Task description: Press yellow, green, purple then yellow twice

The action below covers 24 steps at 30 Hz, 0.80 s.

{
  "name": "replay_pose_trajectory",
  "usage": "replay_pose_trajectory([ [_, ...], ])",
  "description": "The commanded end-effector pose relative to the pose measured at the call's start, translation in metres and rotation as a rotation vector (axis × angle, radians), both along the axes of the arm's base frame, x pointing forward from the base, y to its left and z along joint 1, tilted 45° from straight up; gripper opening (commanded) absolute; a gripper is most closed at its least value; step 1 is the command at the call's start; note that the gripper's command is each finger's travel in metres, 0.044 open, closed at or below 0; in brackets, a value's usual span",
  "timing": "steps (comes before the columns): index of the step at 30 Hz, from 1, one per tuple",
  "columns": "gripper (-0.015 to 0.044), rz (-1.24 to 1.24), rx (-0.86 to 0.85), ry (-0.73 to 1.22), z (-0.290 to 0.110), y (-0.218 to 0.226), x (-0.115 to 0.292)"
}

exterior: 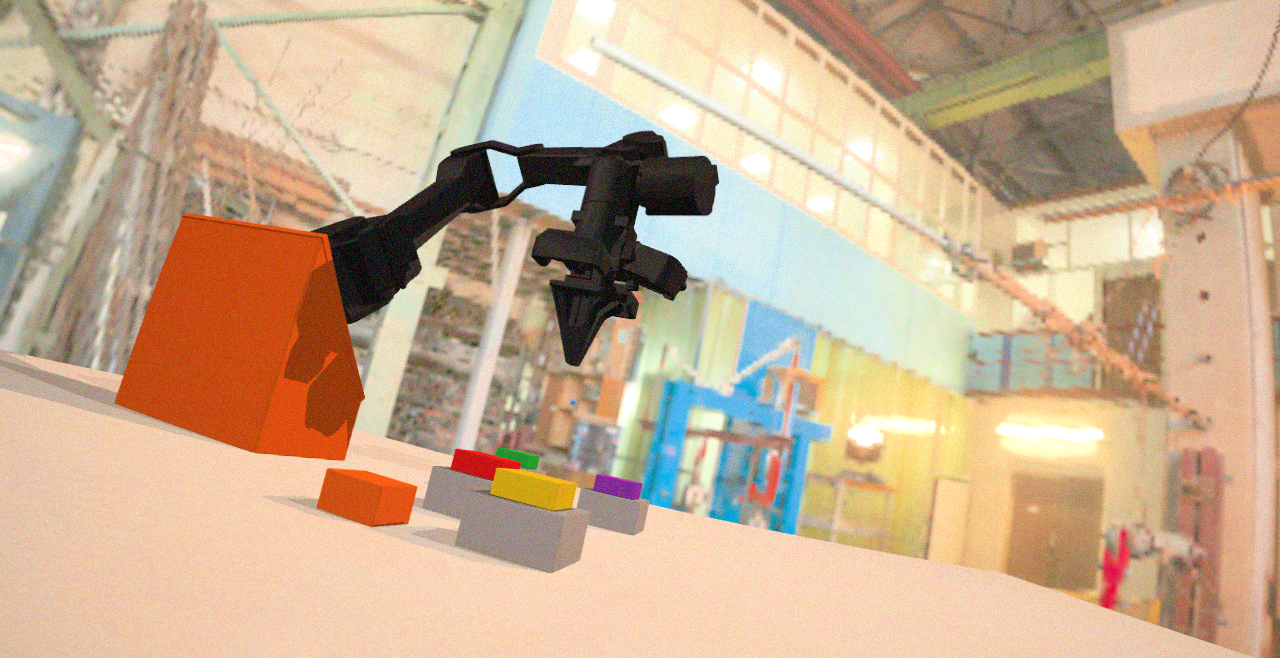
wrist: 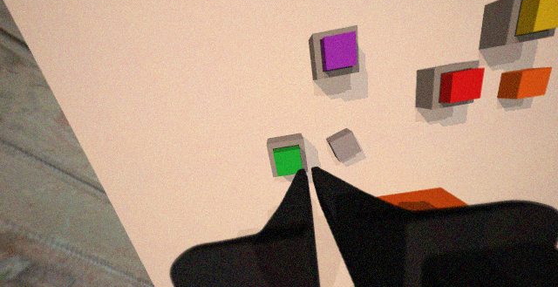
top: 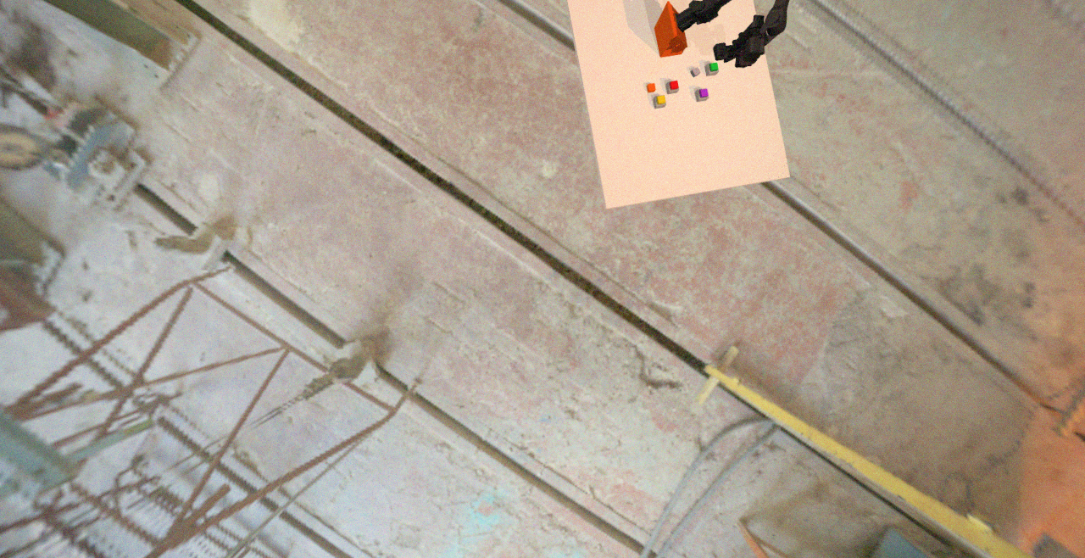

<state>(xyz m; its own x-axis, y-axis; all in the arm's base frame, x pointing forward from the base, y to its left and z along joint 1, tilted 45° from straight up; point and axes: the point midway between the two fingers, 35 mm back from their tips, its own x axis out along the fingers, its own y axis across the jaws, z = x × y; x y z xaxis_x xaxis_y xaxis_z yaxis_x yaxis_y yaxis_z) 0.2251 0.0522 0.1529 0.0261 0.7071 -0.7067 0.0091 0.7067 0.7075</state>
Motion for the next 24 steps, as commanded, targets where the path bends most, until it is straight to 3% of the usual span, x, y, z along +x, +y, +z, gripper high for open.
replay_pose_trajectory([
  [1, 0.002, 0.002, -0.005, -0.001, -0.014, -0.017, 0.034],
  [6, 0.002, 0.003, -0.006, -0.003, -0.041, -0.04, 0.078],
  [11, 0.002, 0.002, -0.006, -0.003, -0.044, -0.04, 0.079],
  [16, 0.002, 0.002, -0.004, -0.004, -0.084, 0.0, 0.081],
  [24, 0.002, 0.003, -0.004, -0.004, -0.09, 0.006, 0.081],
])
